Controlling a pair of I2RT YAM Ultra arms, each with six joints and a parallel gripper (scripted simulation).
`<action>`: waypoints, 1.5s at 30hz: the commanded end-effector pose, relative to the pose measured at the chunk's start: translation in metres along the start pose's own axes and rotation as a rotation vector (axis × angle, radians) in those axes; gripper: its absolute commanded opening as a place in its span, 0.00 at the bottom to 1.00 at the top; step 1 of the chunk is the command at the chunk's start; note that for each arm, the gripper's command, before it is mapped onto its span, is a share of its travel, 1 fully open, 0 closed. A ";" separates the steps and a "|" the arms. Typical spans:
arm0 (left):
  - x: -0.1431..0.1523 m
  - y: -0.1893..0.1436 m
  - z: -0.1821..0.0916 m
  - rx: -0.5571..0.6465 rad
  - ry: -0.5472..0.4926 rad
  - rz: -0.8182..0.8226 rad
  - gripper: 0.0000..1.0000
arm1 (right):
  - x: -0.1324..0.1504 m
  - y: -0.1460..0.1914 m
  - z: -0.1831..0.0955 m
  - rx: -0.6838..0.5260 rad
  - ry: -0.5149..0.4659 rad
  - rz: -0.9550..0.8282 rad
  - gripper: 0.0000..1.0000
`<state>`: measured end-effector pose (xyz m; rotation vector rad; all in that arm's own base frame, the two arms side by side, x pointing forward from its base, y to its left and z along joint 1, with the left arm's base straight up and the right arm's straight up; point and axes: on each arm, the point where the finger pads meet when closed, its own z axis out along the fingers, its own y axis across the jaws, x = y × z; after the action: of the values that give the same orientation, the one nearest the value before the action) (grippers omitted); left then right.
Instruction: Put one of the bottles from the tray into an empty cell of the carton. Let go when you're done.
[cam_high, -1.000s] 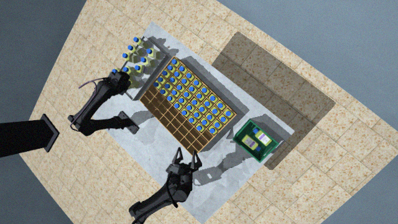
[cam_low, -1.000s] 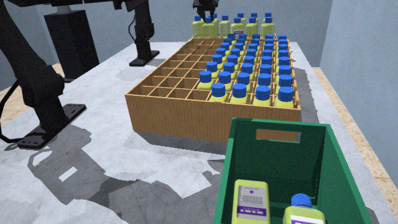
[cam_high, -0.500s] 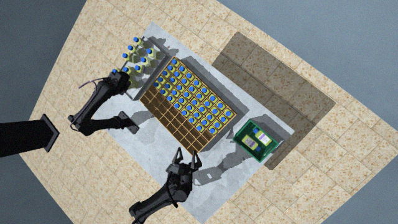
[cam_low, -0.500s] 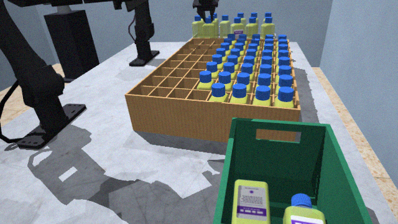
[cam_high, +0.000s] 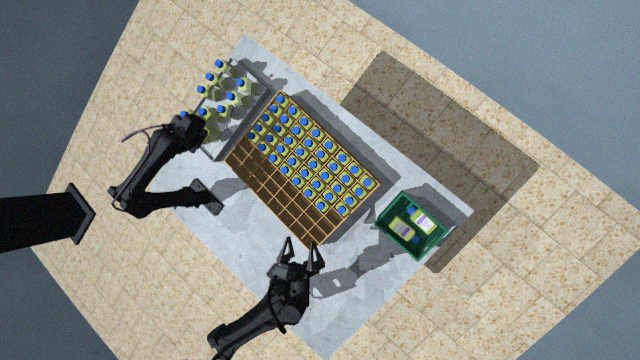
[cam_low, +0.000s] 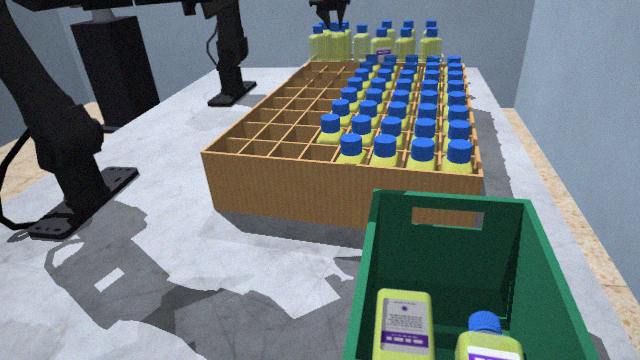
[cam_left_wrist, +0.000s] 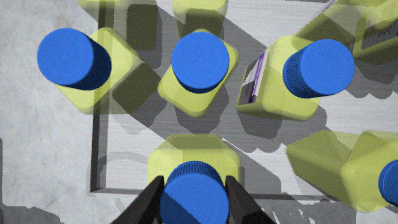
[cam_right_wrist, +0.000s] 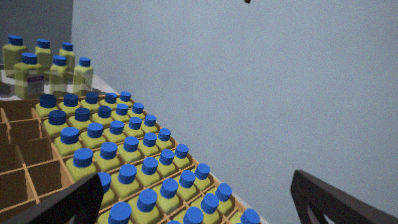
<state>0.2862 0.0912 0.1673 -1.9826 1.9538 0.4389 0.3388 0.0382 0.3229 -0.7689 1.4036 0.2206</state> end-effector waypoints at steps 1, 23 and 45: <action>-0.019 -0.001 -0.027 0.055 -0.026 -0.025 0.30 | -0.007 0.000 -0.001 0.001 -0.009 -0.008 1.00; 0.008 -0.033 -0.094 0.380 0.028 0.309 0.30 | -0.007 0.000 -0.001 0.001 -0.009 -0.008 1.00; 0.146 -0.076 -0.194 0.890 -0.056 1.369 0.30 | -0.007 0.000 -0.001 0.001 -0.009 -0.008 1.00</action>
<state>0.3373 -0.1189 0.2597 -0.0639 2.6022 -0.0720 0.3388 0.0382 0.3229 -0.7689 1.4036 0.2206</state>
